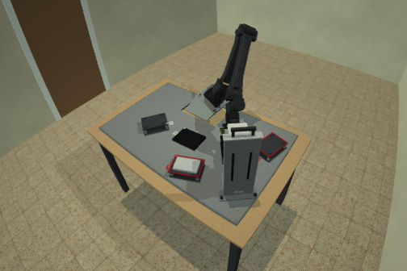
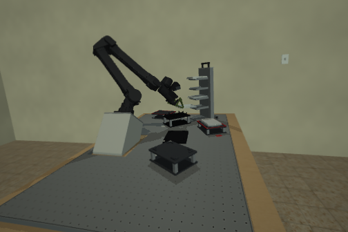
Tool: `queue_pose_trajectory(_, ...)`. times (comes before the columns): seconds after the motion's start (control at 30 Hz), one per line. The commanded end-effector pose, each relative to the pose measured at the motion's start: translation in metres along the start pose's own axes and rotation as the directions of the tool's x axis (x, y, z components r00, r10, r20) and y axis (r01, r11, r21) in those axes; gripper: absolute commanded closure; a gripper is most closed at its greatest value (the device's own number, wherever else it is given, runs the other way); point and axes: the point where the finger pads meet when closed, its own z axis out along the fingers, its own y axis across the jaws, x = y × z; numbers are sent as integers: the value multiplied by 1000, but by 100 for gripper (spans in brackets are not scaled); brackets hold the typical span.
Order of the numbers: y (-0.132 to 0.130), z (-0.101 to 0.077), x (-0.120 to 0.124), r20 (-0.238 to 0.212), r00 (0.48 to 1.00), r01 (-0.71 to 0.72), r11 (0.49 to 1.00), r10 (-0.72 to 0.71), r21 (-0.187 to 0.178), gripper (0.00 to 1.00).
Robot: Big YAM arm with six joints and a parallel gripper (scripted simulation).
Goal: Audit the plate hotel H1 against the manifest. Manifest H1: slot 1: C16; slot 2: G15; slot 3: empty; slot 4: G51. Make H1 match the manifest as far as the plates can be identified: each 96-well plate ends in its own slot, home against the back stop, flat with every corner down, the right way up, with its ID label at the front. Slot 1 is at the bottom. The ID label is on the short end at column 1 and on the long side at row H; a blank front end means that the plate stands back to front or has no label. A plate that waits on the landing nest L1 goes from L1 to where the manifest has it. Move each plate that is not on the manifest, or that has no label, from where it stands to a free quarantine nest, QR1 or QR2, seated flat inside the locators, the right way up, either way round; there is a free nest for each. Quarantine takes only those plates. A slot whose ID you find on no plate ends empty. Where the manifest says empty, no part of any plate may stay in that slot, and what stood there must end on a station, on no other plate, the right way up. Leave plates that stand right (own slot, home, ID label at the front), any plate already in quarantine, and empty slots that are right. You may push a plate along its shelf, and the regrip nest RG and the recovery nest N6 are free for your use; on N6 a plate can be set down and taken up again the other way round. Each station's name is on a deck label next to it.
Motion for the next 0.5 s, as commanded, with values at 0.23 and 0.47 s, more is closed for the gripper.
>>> queue_pose_trajectory(0.23,7,3,-42,83,996,24,1000,-23,-13,14)
queue_pose_trajectory(0.47,7,6,-44,83,996,23,1000,-22,-12,14)
